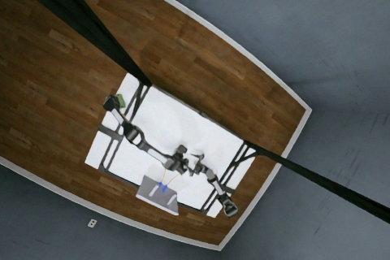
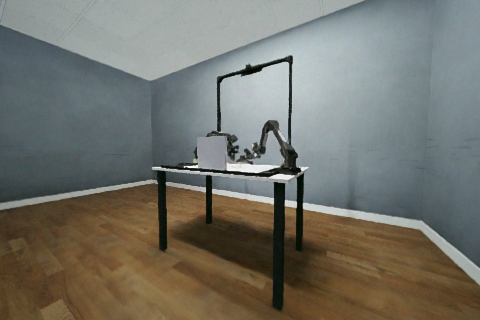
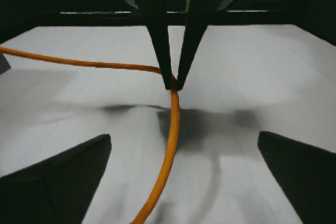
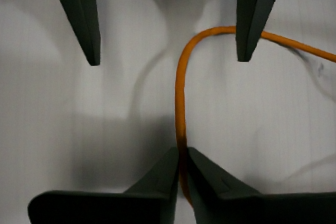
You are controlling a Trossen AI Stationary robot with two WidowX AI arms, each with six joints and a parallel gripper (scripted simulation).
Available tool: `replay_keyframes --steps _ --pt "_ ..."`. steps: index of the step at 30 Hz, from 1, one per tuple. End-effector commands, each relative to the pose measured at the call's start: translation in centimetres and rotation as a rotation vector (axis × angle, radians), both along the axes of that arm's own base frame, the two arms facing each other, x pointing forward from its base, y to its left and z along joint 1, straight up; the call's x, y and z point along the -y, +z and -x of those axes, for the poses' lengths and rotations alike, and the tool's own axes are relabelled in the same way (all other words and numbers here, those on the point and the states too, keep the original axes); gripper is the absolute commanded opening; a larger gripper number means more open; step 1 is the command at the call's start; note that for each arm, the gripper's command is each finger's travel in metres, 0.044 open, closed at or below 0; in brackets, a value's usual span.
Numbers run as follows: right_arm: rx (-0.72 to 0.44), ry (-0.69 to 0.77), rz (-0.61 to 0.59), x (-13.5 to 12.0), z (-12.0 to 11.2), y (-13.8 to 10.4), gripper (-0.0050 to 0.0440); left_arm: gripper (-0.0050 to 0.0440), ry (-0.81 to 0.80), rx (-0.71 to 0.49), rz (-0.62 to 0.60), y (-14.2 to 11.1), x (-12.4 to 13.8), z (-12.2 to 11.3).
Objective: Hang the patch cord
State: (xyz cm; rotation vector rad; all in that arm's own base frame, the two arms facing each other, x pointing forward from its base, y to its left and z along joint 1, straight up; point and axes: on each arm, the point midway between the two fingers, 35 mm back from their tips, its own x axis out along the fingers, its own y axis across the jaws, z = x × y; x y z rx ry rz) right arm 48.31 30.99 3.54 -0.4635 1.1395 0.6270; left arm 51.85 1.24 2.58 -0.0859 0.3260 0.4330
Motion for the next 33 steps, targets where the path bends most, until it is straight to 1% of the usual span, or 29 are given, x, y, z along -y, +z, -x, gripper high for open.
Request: replay_keyframes --steps 1,24,26,33 --pt "0.073 -0.004 -0.041 -0.4 -0.4 4.6 0.0020 0.0440 0.004 0.015 -0.001 0.6 -0.2 -0.2" --pt "0.120 -0.017 -0.066 -0.2 0.0 8.8 0.0020 0.0440 0.004 0.015 -0.001 0.6 -0.2 -0.2" --pt "0.120 -0.017 -0.066 -0.2 0.0 8.8 0.0020 0.0440 0.004 0.015 -0.001 0.6 -0.2 -0.2" --pt "0.133 -0.021 -0.074 -0.1 0.2 10.0 0.0020 0.0440 0.004 0.015 -0.001 0.6 -0.2 -0.2"
